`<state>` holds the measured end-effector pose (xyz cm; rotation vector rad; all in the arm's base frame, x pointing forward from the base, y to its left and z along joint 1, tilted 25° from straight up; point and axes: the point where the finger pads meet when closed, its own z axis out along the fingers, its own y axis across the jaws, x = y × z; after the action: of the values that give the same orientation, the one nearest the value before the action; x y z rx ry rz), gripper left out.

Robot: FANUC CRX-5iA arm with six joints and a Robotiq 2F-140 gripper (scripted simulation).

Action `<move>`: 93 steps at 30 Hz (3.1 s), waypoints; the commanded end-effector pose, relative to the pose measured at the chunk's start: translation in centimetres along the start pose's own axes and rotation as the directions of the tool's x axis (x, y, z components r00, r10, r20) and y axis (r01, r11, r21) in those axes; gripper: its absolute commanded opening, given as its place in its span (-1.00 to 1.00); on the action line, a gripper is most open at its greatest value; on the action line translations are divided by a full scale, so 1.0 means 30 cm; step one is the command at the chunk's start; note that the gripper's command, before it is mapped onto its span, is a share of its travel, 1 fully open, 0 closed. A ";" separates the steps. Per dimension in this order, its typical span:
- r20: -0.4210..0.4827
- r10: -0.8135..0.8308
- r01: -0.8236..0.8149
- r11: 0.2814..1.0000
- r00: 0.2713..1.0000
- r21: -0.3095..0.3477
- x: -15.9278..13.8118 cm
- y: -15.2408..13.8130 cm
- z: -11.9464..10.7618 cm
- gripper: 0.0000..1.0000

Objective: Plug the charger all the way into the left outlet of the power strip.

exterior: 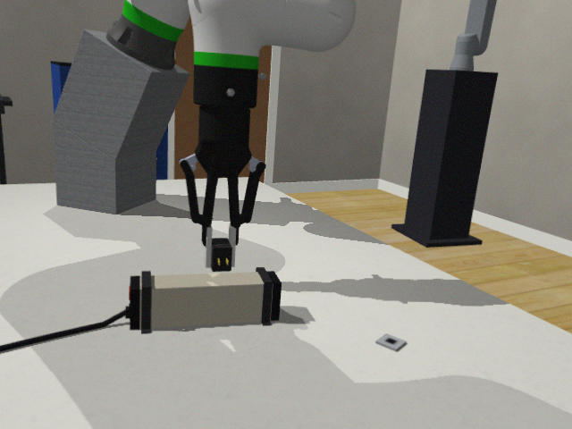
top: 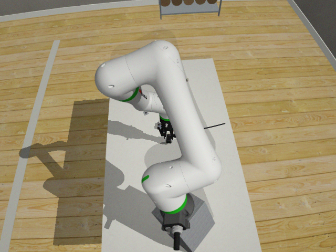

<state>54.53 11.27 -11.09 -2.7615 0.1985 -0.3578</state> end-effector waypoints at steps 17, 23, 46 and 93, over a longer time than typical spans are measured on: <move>-0.001 0.000 0.000 1.000 1.000 0.000 0.003 0.001 0.061 -0.80; -0.001 0.000 0.000 1.000 1.000 0.000 0.003 0.002 0.074 -0.80; -0.001 0.000 0.000 1.000 1.000 0.000 0.003 0.002 0.081 -0.80; -0.002 0.000 0.000 1.000 1.000 -0.001 0.034 0.004 0.080 -0.80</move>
<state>55.88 11.82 -13.21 -2.7623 0.1989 -0.3593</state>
